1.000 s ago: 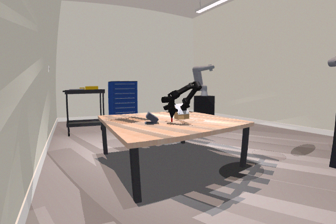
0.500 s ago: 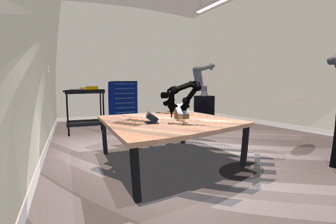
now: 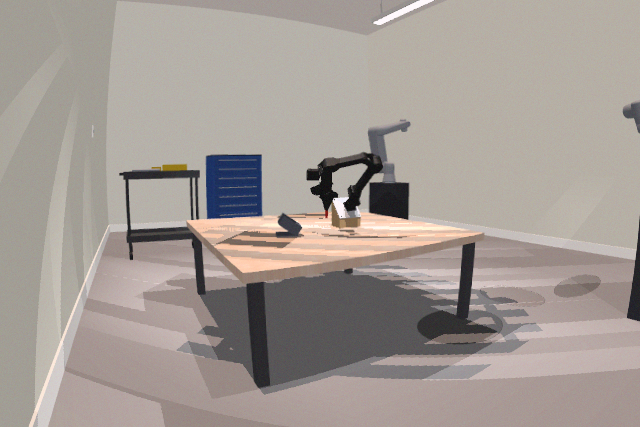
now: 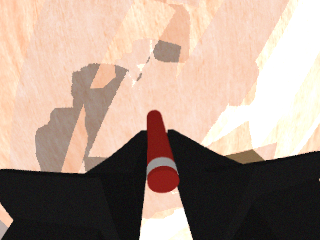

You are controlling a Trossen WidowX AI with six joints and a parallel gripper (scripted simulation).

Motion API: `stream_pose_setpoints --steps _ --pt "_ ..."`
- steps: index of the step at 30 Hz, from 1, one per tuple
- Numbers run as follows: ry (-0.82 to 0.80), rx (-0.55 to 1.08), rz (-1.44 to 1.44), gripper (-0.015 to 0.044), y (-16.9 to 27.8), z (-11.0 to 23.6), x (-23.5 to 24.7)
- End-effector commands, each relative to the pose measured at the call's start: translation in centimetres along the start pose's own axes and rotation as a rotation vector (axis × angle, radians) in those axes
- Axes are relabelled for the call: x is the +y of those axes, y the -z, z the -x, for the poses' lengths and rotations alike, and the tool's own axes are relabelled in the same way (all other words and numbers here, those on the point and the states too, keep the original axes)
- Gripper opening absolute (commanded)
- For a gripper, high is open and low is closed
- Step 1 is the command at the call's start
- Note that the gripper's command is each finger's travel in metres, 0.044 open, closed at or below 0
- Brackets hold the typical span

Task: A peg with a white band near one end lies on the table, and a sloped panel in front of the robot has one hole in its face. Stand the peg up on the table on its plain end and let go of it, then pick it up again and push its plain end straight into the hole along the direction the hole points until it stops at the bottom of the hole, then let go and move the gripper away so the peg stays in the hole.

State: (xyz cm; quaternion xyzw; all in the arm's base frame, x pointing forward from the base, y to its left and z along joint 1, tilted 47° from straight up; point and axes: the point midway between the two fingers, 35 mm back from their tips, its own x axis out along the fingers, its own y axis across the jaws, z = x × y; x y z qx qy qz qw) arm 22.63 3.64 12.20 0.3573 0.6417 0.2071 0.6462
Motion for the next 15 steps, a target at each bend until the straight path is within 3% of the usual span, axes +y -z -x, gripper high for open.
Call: stream_pose_setpoints --steps 1,15 --pt "0.011 -0.022 -0.013 0.0000 -0.4 0.2 -0.1" --pt "0.038 -0.102 -0.074 0.0000 -1.8 0.7 -0.3"
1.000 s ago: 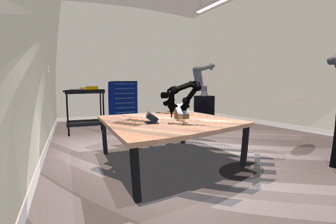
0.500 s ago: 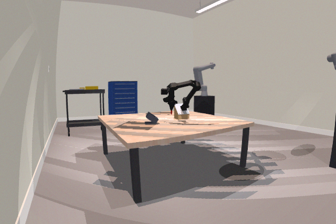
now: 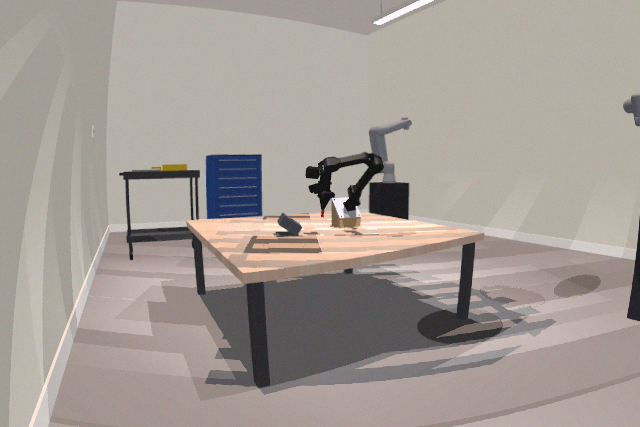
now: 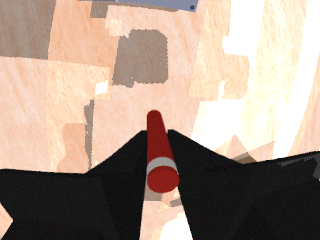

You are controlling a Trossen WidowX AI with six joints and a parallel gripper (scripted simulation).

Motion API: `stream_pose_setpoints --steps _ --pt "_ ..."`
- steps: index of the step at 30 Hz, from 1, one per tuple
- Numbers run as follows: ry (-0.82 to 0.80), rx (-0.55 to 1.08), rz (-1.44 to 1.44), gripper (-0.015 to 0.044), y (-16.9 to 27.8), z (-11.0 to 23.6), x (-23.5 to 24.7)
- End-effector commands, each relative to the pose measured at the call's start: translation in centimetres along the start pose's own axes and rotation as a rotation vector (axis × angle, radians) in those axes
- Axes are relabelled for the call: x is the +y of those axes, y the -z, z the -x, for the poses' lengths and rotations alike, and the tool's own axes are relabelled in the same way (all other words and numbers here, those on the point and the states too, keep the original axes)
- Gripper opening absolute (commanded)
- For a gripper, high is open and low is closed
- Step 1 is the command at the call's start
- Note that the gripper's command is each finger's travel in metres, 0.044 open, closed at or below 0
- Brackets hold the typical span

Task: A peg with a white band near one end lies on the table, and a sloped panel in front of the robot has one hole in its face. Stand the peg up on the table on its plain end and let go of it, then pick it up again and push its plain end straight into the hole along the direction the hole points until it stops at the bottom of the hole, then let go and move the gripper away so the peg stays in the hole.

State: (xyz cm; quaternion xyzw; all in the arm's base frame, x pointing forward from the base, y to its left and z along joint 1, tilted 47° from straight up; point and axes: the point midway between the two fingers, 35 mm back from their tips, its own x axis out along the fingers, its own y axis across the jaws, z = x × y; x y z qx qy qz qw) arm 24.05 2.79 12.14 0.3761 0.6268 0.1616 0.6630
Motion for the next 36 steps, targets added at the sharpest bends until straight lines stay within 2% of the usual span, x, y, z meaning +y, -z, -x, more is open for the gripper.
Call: stream_pose_setpoints --steps 1,36 --pt "0.009 -0.027 -0.015 0.0000 -0.4 0.2 0.0" --pt "0.025 -0.246 -0.176 0.0000 -4.0 1.7 0.2"
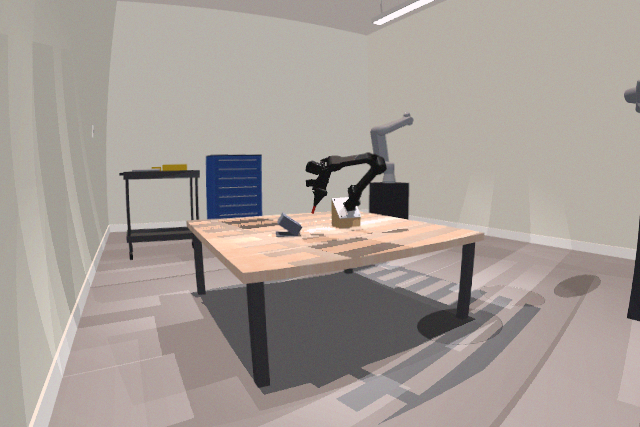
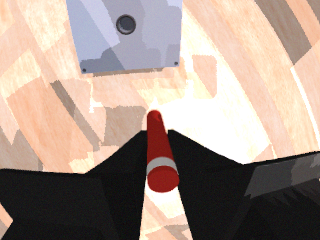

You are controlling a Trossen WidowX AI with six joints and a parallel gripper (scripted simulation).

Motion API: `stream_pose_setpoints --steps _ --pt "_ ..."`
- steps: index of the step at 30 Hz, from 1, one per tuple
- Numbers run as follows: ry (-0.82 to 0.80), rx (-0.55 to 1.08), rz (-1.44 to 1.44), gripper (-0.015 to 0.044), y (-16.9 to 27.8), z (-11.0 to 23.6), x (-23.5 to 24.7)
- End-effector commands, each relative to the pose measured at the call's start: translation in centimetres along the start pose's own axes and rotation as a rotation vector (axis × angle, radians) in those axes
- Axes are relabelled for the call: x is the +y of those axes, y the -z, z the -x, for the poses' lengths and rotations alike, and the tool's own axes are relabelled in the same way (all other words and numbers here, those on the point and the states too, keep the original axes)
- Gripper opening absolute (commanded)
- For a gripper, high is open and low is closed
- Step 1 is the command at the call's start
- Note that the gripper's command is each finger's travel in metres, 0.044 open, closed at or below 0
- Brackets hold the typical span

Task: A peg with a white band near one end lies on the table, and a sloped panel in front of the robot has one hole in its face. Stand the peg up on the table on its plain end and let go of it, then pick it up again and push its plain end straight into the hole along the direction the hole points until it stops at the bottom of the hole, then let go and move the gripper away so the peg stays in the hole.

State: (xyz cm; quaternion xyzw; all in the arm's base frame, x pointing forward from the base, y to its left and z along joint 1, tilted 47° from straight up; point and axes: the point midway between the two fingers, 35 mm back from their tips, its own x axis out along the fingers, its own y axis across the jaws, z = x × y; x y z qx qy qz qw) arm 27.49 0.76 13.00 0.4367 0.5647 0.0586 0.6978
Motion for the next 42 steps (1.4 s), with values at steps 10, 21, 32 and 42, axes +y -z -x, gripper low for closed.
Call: stream_pose_setpoints --steps 10,21,32,42 --pt "-0.010 -0.086 -0.061 0.0000 -1.3 0.6 0.5" --pt "-0.028 -0.155 -0.115 0.0000 -2.5 1.1 1.0" --pt "-0.046 -0.207 -0.157 0.0000 -3.5 1.4 1.4" --pt "-0.051 -0.226 -0.171 0.0000 -4.4 0.2 1.6"
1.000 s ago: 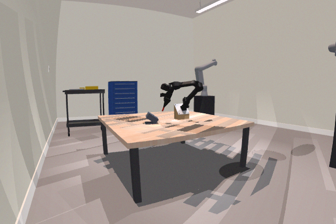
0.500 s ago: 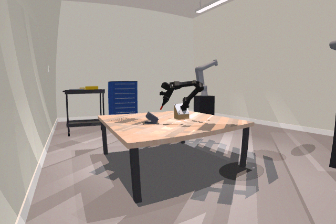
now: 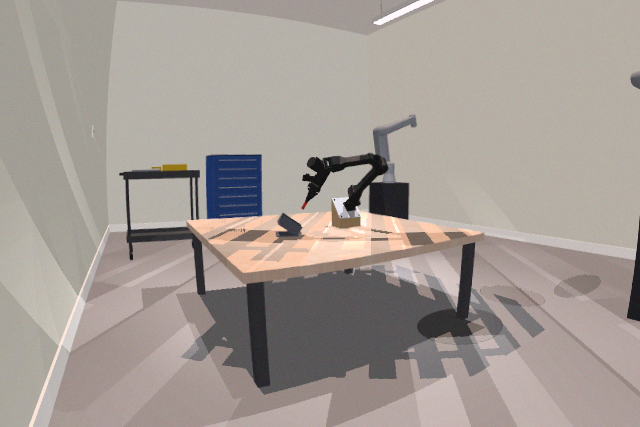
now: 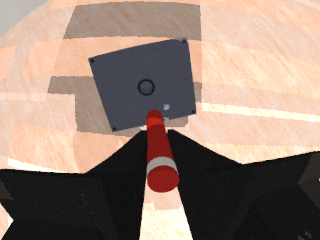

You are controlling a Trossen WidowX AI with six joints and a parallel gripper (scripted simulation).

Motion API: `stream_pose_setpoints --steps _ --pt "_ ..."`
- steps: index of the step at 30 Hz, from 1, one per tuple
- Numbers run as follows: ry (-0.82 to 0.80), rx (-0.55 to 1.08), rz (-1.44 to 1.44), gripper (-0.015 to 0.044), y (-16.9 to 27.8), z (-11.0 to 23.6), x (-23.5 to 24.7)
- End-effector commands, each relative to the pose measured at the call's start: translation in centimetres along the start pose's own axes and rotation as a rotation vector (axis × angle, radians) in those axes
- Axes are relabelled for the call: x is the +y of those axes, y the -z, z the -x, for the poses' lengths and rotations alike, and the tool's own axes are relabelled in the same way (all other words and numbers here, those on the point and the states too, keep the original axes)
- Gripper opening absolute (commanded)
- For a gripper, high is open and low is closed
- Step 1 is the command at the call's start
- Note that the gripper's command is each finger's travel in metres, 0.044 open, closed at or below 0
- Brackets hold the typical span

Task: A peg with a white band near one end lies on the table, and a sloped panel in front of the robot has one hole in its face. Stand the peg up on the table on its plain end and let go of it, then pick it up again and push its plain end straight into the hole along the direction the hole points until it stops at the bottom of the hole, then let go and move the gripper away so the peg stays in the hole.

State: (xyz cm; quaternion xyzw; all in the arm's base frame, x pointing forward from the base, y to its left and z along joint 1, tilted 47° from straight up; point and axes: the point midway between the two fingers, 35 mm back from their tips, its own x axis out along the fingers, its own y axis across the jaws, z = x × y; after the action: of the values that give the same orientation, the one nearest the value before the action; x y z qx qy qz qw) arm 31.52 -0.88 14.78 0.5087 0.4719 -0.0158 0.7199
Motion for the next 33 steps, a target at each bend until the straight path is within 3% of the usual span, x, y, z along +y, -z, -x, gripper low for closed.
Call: stream_pose_setpoints --steps 1,33 --pt "0.006 0.000 -0.017 0.0000 -0.1 -0.7 -0.2" --pt "-0.023 -0.048 -0.036 0.0000 -0.9 -4.3 0.5"
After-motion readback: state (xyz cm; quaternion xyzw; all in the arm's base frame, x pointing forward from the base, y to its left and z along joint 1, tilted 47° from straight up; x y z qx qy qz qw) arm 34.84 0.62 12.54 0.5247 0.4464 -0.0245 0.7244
